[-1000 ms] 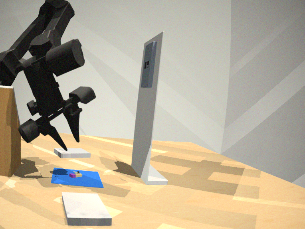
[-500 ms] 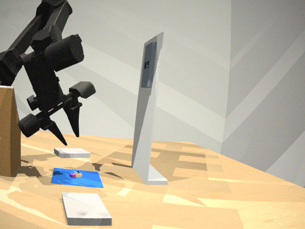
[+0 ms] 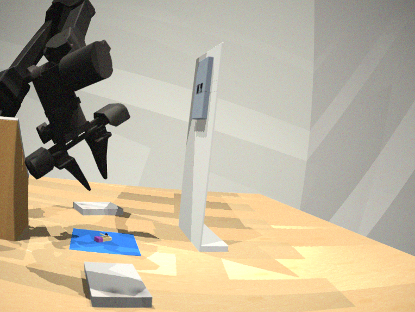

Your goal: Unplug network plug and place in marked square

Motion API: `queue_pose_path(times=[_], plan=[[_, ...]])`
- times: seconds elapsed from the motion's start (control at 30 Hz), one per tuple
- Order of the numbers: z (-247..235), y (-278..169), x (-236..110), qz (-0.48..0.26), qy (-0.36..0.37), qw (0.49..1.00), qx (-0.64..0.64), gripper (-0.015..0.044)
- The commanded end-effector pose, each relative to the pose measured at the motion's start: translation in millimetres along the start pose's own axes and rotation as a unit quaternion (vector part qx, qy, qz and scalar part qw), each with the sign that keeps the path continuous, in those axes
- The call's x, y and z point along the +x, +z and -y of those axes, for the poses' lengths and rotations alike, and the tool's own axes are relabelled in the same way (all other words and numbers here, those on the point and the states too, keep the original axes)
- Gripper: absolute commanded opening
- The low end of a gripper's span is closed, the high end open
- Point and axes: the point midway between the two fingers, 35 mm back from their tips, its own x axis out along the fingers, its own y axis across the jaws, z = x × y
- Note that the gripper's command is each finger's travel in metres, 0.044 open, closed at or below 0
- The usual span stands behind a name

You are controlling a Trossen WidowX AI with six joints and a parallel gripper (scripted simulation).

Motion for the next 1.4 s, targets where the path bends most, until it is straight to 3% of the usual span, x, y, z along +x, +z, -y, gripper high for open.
queue_pose_path(times=[0.0, 0.7, 1.37], plan=[[7.1, -2.0, -3.9, -0.003, -0.006, 1.0, -0.011, 0.0156], [21.8, -1.0, -15.1, -0.005, -0.004, 1.0, 0.005, 0.0156], [48.2, -5.5, -59.5, -0.011, -0.004, 1.0, -0.002, 0.0156]])
